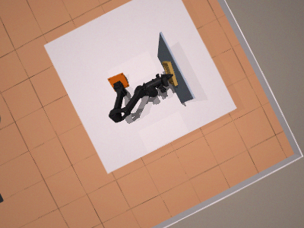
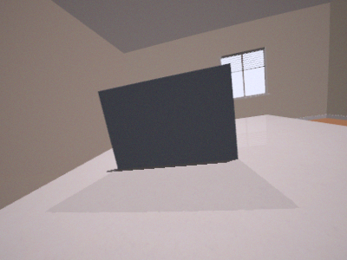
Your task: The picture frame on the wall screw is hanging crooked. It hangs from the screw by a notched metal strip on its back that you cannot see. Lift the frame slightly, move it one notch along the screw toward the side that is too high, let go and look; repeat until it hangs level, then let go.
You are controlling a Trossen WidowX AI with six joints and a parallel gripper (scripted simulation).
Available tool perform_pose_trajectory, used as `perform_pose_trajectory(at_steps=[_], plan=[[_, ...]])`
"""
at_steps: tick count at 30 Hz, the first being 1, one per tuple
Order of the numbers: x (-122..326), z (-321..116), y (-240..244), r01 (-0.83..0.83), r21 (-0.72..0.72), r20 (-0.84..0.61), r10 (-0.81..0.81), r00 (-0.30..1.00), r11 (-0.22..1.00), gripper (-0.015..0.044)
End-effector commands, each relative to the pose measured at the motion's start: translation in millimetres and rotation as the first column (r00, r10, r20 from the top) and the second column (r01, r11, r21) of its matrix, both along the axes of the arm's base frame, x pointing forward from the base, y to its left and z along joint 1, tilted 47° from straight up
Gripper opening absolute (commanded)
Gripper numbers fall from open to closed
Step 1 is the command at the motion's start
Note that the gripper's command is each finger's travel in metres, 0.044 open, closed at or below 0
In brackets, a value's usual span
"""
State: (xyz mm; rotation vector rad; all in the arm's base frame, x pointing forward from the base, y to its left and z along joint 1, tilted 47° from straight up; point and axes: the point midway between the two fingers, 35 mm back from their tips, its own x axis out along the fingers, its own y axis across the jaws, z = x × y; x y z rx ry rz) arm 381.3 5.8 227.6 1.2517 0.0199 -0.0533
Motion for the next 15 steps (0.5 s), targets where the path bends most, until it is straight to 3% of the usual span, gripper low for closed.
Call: perform_pose_trajectory(at_steps=[1, 15], plan=[[-0.1, 0.1, 0.1, 0.0, 0.0, 0.0, 0.0, 1.0, 1.0, 0.0], [0.0, -0.7, -0.1, 0.0, -0.005, -0.001, 0.0, 1.0, 1.0, 0.0]])
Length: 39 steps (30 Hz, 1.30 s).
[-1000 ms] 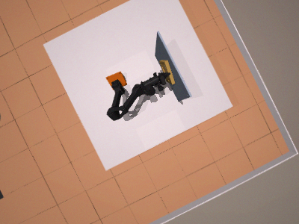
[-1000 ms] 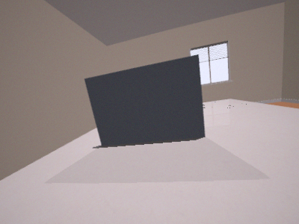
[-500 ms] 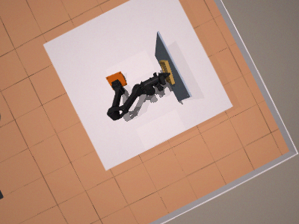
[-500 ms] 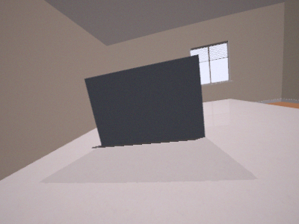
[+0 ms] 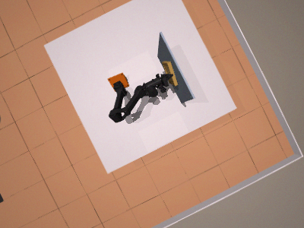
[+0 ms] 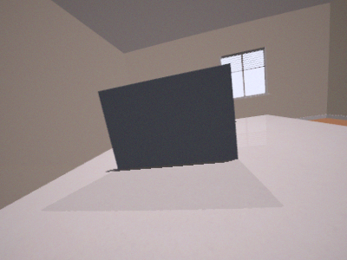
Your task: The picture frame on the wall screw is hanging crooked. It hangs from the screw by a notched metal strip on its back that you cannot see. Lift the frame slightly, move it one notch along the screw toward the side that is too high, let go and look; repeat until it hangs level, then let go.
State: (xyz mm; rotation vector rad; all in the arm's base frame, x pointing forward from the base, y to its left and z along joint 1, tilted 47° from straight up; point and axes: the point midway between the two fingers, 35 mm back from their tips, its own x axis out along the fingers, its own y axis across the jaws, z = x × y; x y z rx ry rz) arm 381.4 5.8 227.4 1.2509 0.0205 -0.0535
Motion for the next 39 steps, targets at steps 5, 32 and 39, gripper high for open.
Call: perform_pose_trajectory(at_steps=[5, 32, 39], plan=[[0.0, -0.3, 0.0, -0.003, -0.06, -0.001, 0.003, 1.0, 0.998, 0.0], [-0.1, 0.5, 2.3, -0.009, -0.203, -0.006, 0.008, 1.0, 0.979, 0.0], [-0.1, 1.0, 2.7, -0.011, -0.242, -0.007, 0.01, 1.0, 0.97, 0.0]])
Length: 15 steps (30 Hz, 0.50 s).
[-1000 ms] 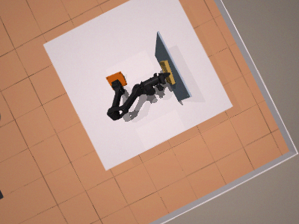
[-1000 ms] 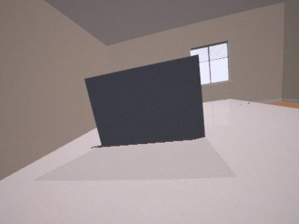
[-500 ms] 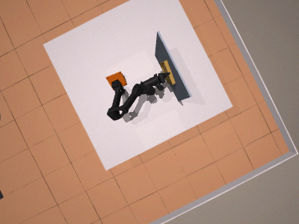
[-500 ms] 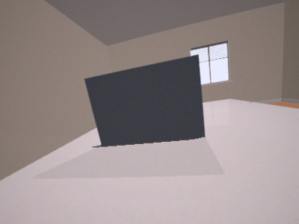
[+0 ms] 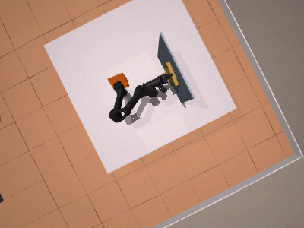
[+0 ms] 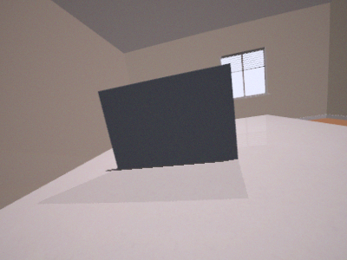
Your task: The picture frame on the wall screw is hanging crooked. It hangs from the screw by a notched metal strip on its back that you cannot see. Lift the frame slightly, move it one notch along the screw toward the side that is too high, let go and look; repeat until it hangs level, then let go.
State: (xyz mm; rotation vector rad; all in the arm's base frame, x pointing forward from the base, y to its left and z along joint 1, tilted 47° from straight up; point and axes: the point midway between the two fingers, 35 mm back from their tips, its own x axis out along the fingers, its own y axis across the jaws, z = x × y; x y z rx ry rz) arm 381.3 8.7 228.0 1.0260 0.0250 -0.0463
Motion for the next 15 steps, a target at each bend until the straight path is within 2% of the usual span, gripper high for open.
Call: perform_pose_trajectory(at_steps=[1, 15], plan=[[0.0, 0.5, -0.1, 0.002, -0.025, -0.001, -0.002, 1.0, 1.0, 0.0], [-0.1, 1.4, 0.8, -0.002, -0.098, -0.003, 0.001, 1.0, 0.995, 0.0]])
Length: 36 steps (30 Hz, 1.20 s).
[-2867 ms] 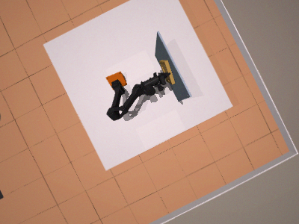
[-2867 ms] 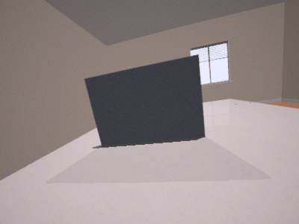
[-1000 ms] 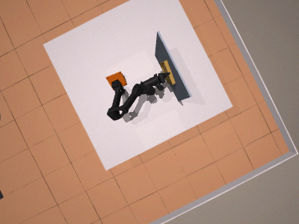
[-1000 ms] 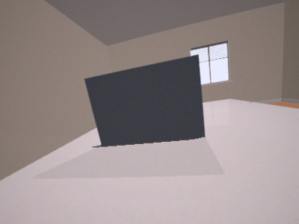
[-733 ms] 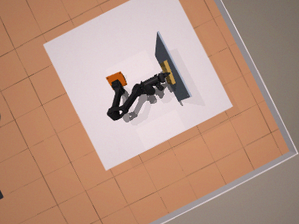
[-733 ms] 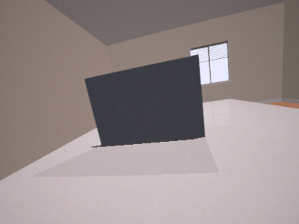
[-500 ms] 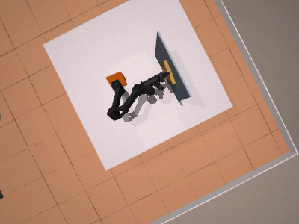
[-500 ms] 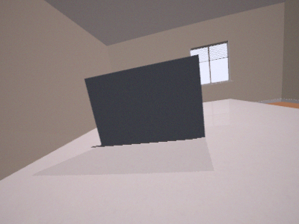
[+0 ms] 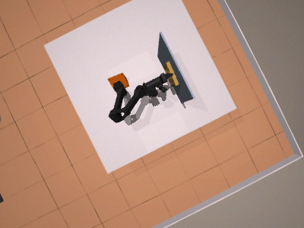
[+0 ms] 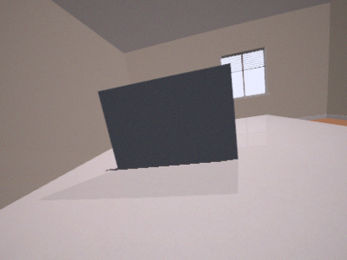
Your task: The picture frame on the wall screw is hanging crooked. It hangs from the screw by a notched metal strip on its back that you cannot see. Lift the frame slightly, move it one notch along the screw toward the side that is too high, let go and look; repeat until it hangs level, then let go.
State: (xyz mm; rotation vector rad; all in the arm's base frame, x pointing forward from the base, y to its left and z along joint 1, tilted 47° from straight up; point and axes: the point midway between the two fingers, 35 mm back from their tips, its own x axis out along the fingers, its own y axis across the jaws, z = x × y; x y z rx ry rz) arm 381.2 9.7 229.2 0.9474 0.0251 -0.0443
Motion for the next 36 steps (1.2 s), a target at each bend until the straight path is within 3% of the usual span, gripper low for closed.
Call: perform_pose_trajectory(at_steps=[1, 36], plan=[[0.0, 0.3, -0.1, 0.002, -0.025, -0.003, -0.002, 1.0, 1.0, 0.0], [-0.1, 2.3, 2.3, -0.006, -0.2, -0.007, 0.005, 1.0, 0.98, 0.0]])
